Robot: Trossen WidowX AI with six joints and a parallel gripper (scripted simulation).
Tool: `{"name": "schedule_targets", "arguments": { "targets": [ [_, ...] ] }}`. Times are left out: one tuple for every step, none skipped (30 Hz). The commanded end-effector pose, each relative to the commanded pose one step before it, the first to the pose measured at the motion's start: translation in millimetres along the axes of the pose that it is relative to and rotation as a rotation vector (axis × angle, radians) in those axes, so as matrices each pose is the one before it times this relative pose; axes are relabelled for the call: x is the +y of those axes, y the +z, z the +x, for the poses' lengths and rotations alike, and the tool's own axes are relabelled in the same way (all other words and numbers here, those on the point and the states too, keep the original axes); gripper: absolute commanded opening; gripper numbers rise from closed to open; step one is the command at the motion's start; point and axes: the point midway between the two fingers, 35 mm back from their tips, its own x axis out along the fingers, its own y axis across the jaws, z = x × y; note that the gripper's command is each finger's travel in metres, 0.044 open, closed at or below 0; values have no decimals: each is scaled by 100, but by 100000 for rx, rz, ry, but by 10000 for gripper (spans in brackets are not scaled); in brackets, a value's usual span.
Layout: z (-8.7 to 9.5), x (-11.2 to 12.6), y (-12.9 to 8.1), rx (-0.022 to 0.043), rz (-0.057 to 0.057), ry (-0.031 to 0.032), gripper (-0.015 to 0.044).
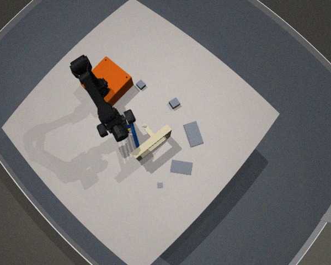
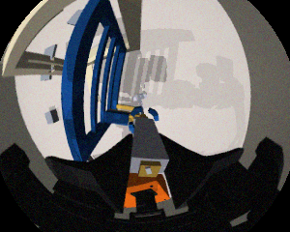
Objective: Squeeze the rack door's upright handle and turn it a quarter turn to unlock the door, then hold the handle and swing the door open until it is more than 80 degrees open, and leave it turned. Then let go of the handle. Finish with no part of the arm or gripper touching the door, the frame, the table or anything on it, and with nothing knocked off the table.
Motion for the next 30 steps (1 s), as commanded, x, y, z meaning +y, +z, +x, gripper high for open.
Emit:
{"name": "schedule_targets", "arguments": {
  "targets": [
    [11,-706,278,-536,-6822,-496,20],
    [-1,-192,39,-3,-1337,-18,20],
    [-1,-193,35,-3,-1339,-18,20],
    [0,-195,31,-2,-1339,-19,20],
    [-1,-191,41,-3,-1330,-18,20],
    [-1,-193,37,-3,-1333,-18,20],
    [-1,-194,33,-2,-1333,-19,20],
    [-1,-189,42,-3,-1320,-17,20],
    [-1,-192,38,-3,-1326,-18,20],
    [-1,-193,34,-2,-1326,-18,20],
    [-1,-188,42,-3,-1309,-17,20],
    [-1,-191,39,-3,-1319,-18,20],
    [-1,-192,35,-2,-1319,-18,20],
    [-2,-187,42,-3,-1302,-17,20],
    [-1,-191,39,-2,-1318,-18,20],
    [-1,-192,35,-2,-1318,-18,20],
    [-2,-186,42,-3,-1296,-17,20],
    [-1,-191,39,-2,-1317,-18,20],
    [-1,-192,35,-2,-1317,-18,20],
    [-2,-203,44,-3,-1410,-18,20],
    [-1,-209,41,-2,-1438,-19,20],
    [-1,-210,36,-2,-1438,-19,20],
    [-1,-215,32,-1,-1432,-20,20],
    [0,-216,27,-1,-1434,-20,20],
    [0,-175,18,0,-1154,-16,20],
    [0,-116,5,1,-692,-11,20],
    [0,-39,1,0,-231,-4,20],
    [0,0,0,0,0,0,20],
    [0,0,0,0,0,0,20],
    [0,0,0,0,0,0,20]
  ]
}}
